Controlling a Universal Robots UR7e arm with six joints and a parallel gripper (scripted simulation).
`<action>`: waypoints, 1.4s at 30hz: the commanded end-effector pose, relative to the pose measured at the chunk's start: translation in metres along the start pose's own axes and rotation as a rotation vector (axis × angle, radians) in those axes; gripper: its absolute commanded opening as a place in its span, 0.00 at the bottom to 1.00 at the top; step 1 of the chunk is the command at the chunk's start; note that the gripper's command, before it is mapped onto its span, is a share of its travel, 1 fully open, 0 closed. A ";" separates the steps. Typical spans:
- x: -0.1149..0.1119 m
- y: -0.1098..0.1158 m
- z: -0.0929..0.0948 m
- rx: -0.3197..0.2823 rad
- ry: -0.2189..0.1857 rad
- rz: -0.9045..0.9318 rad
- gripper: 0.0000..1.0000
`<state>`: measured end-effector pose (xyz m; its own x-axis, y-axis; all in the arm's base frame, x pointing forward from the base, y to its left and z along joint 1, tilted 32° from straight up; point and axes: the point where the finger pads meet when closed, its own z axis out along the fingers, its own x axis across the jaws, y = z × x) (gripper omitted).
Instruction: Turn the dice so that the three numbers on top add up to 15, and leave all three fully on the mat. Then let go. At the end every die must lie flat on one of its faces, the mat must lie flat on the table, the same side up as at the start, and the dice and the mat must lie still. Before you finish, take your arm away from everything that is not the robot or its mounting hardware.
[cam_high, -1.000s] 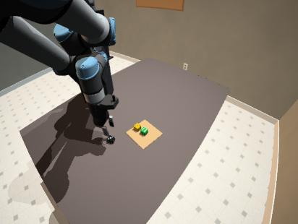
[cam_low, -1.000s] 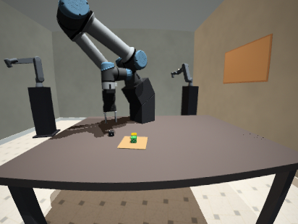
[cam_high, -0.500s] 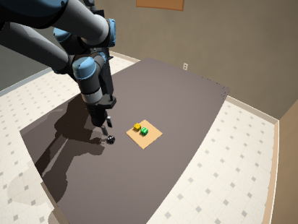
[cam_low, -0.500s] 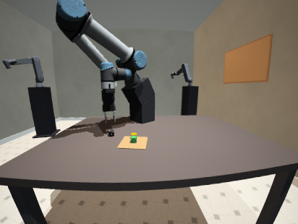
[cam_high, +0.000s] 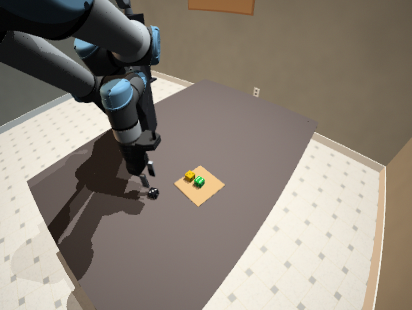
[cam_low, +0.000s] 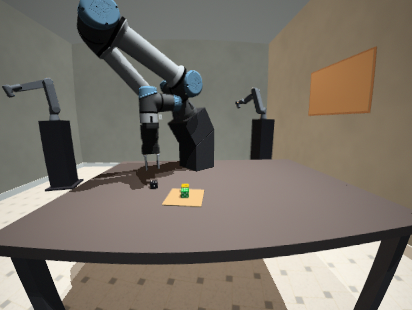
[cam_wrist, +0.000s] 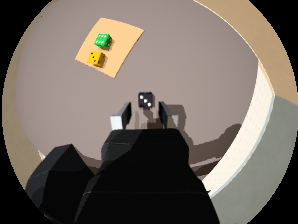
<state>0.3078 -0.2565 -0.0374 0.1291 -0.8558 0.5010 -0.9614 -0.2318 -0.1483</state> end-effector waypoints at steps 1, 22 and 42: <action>0.000 0.000 0.000 0.000 0.001 0.000 0.87; 0.000 0.000 0.004 0.000 0.001 0.000 0.87; 0.000 0.000 0.026 0.000 0.001 0.000 0.87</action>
<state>0.3125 -0.2658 -0.0543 0.1293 -0.8560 0.5005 -0.9614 -0.2318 -0.1480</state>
